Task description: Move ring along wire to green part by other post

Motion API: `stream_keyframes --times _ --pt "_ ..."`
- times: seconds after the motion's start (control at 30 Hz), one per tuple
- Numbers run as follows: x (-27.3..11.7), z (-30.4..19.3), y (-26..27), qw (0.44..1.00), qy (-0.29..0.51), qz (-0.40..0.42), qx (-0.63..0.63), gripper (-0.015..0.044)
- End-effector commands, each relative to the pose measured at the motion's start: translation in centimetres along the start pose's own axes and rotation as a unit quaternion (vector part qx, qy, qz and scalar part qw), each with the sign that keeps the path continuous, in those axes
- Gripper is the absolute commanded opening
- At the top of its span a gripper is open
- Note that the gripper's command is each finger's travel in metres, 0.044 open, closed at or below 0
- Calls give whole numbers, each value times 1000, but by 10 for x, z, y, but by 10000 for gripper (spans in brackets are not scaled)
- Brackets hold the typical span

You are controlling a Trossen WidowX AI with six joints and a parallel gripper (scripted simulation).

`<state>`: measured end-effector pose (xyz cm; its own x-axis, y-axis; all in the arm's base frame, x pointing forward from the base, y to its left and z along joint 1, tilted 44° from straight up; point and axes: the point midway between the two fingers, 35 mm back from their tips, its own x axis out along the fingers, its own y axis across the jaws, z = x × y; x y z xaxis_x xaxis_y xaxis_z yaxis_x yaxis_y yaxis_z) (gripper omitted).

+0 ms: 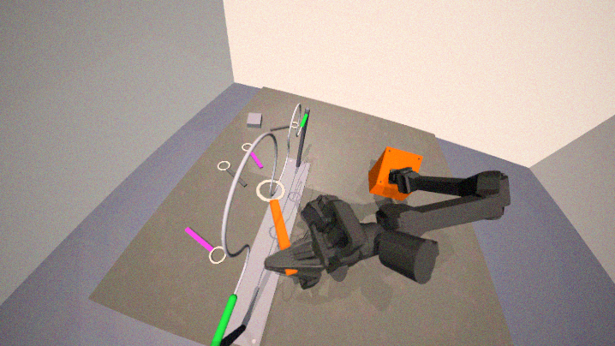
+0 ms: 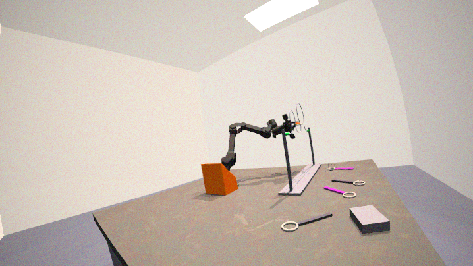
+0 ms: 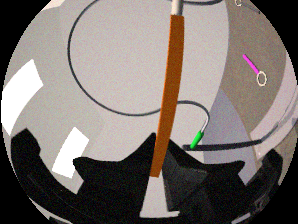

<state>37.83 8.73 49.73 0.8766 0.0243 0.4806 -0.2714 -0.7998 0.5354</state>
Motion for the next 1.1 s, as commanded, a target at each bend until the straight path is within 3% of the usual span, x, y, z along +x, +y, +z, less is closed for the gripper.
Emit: stream_keyframes --times 0.0,0.63,1.07 --pt "-2 3 -17 999 3 -27 -39 -150" --pt "-17 16 -68 973 26 -119 -198 -150" --pt "-35 39 -102 926 43 -191 -322 -150"
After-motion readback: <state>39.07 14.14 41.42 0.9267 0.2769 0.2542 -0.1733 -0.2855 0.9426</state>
